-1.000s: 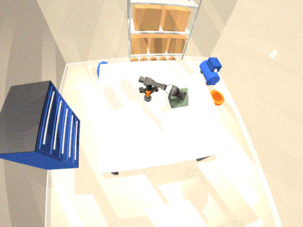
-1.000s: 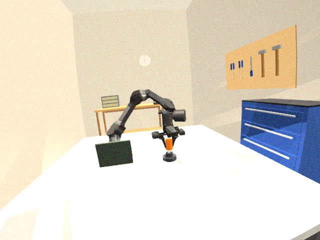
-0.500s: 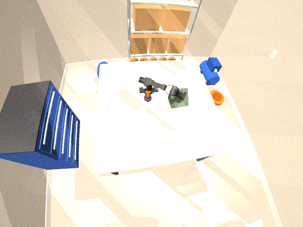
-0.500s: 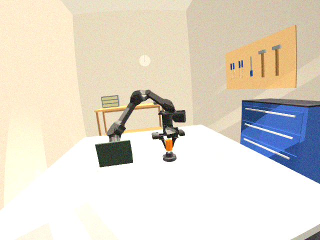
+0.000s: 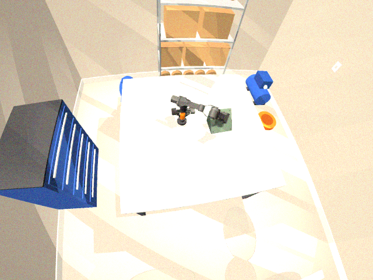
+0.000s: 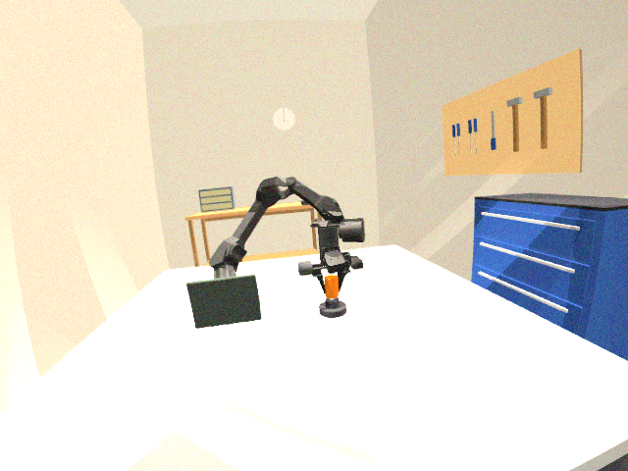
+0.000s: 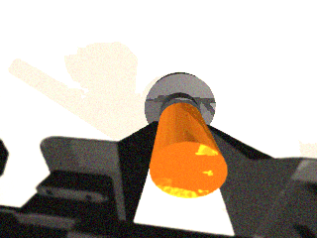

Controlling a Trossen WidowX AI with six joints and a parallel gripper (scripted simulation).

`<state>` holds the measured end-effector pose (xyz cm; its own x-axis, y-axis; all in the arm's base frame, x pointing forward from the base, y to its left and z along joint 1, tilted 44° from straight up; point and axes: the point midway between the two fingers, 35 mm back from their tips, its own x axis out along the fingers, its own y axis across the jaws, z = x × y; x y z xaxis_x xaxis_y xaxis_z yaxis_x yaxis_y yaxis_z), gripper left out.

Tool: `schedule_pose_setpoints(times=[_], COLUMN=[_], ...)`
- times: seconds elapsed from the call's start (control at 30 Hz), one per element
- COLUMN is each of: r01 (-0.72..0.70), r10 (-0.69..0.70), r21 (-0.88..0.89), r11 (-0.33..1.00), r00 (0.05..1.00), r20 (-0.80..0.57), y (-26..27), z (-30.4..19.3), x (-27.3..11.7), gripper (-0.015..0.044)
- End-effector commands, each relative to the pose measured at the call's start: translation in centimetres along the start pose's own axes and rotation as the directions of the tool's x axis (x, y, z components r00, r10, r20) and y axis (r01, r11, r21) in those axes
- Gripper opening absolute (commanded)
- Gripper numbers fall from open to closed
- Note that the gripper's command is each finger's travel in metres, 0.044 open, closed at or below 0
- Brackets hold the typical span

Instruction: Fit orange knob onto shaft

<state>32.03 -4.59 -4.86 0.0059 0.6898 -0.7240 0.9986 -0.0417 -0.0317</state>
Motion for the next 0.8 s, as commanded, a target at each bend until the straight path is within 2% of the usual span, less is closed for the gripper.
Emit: schedule_pose_setpoints(times=[0.0, 0.67, 0.77], r01=[-0.001, 0.001, 0.001], r10=[0.001, -0.001, -0.001], r21=[0.004, -0.001, -0.001], r11=[1.000, 1.000, 1.000], r00=[1.000, 1.000, 1.000], r20=[-0.004, -0.001, -0.001], y=[-0.09, -0.04, -0.04], z=[-0.02, -0.07, -0.07], x=[0.36, 1.10, 1.10], gripper=[0.0000, 0.0000, 0.0079])
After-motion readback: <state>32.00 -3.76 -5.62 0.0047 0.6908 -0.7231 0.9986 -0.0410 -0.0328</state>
